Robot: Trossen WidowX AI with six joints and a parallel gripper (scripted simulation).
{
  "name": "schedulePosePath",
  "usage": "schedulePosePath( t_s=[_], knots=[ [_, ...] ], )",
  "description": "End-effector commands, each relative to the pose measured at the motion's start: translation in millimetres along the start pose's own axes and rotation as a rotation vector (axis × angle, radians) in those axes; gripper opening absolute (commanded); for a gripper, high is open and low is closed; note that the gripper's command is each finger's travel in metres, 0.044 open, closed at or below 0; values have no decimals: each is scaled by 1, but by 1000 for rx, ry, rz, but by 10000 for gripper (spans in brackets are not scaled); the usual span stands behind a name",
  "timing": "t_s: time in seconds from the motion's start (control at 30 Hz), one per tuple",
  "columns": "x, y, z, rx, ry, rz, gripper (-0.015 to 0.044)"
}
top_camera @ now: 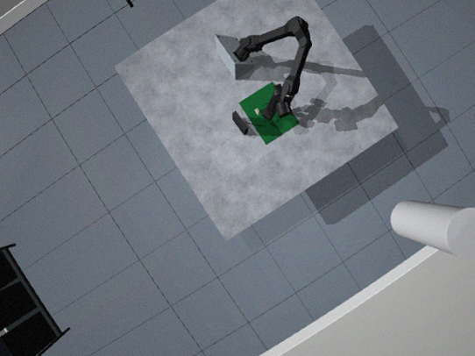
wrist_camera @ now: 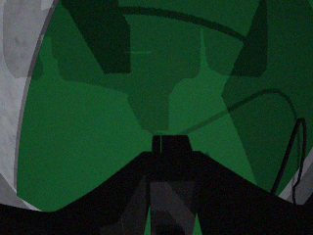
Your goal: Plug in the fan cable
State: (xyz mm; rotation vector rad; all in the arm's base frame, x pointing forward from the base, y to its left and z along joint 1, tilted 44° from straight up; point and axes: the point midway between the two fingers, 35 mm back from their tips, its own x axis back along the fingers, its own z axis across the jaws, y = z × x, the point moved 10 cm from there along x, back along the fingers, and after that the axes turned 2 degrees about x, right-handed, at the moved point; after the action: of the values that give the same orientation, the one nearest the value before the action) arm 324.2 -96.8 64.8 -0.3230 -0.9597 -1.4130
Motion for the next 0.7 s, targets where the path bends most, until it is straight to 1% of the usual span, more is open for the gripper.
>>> schedulePosePath(
  t_s=[0.0, 0.13, 0.67],
  knots=[
    [14, 2, 1, 12, -4, 2, 0],
    [13, -5, -4, -39, -6, 3, 0],
    [12, -72, -42, -567, -9, 3, 0]
  ],
)
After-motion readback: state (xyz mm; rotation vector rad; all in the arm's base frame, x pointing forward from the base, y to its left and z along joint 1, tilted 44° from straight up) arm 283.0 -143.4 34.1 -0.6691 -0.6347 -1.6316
